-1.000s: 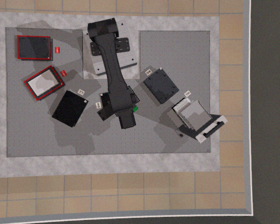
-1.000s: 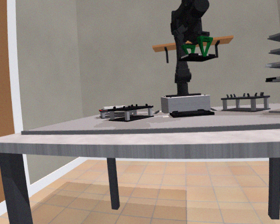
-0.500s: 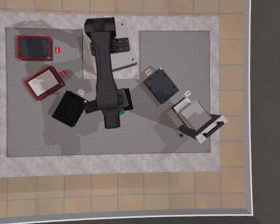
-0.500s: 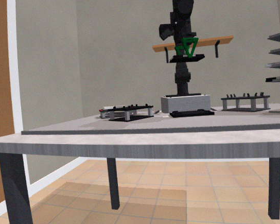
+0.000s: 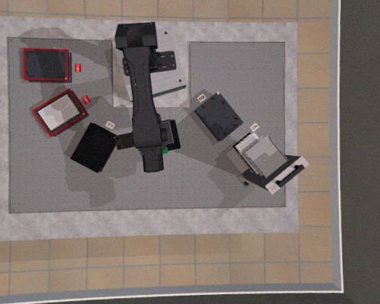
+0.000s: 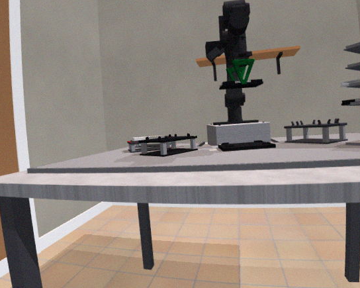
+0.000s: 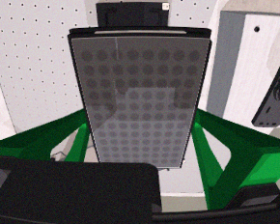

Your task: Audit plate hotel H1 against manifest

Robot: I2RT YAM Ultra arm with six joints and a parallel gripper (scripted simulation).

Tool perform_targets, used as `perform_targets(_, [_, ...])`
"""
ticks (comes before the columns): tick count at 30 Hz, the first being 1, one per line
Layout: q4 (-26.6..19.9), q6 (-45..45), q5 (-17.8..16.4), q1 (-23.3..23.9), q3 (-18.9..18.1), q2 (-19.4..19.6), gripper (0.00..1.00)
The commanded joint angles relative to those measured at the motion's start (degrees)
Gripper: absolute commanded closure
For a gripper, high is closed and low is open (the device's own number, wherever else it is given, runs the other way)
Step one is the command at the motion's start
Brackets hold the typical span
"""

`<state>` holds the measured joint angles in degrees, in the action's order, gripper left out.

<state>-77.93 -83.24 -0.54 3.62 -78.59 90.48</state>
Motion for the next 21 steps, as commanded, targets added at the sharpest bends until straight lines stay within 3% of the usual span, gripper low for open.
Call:
perform_targets(1, [2.97,-0.40,0.05,-0.05,0.74,-0.56,0.14])
perform_targets(21, [12.64,-0.60,0.06,-0.25,8.86,0.98,0.14])
